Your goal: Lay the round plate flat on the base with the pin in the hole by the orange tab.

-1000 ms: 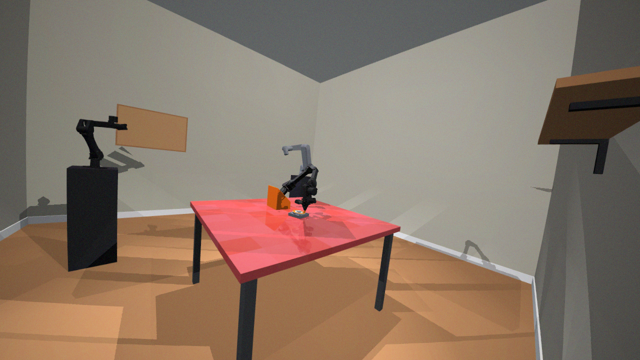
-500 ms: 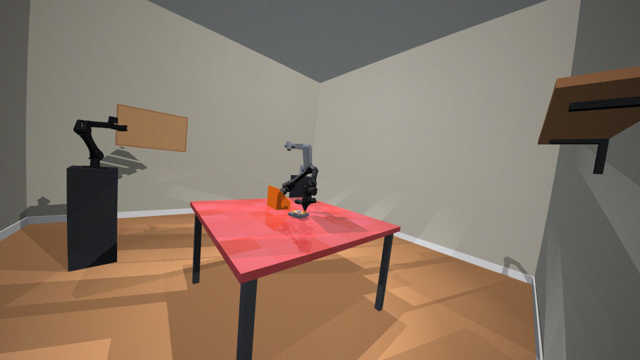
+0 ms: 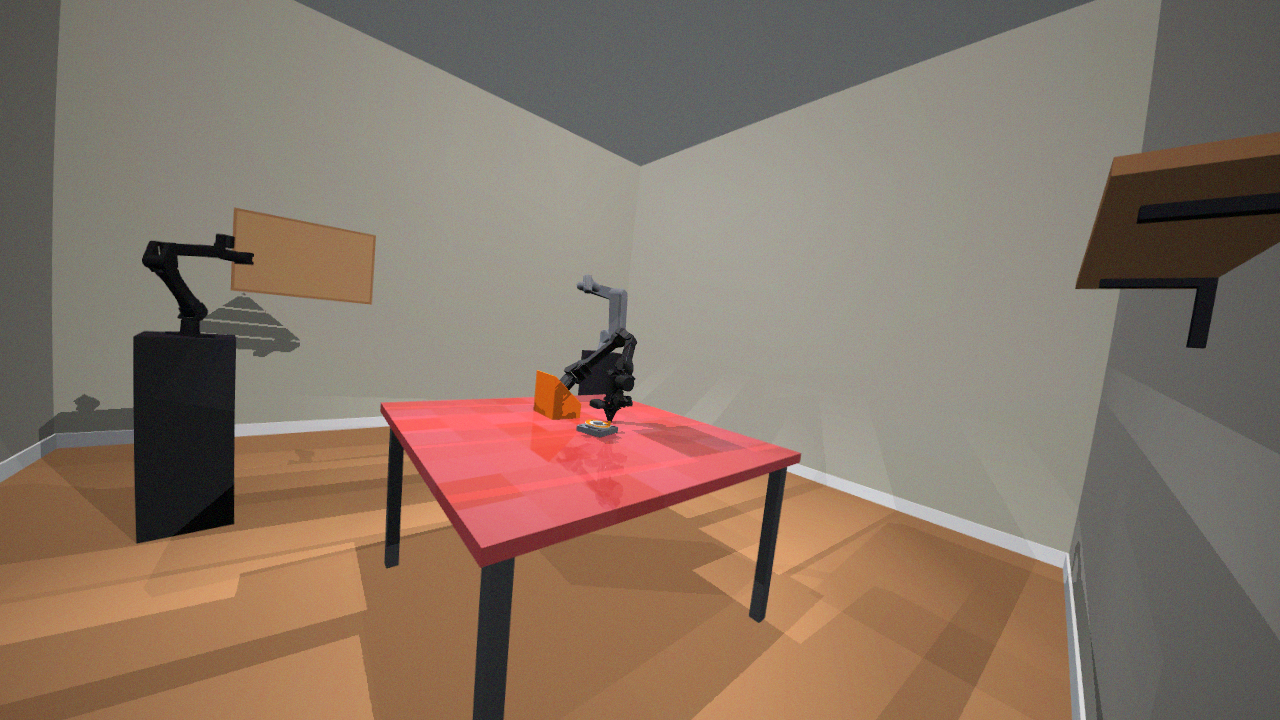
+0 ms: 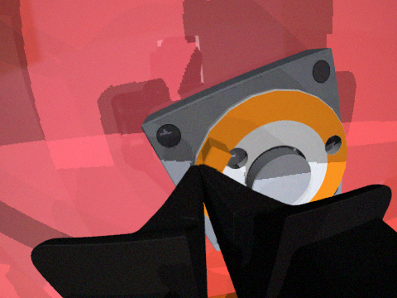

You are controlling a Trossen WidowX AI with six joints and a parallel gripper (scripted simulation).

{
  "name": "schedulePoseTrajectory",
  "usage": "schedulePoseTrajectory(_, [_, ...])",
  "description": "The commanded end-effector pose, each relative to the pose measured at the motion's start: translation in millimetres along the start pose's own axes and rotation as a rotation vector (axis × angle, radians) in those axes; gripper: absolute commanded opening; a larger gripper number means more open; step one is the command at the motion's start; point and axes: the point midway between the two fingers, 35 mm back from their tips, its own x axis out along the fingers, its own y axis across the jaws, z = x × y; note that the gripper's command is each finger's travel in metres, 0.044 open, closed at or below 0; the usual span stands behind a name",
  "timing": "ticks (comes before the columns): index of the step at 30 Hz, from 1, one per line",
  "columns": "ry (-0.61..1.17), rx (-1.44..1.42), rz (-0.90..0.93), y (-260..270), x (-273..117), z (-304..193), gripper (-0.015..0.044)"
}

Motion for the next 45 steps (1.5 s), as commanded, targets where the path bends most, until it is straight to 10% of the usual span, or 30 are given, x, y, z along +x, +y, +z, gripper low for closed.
schedulePoseTrajectory(1, [-0.027, -0.027, -0.013, -1.5, -2.0, 9.1, 0.0000])
schedulePoseTrajectory(45, [-0.027, -0.027, -0.014, -9.9, -2.5, 18.1, 0.0000])
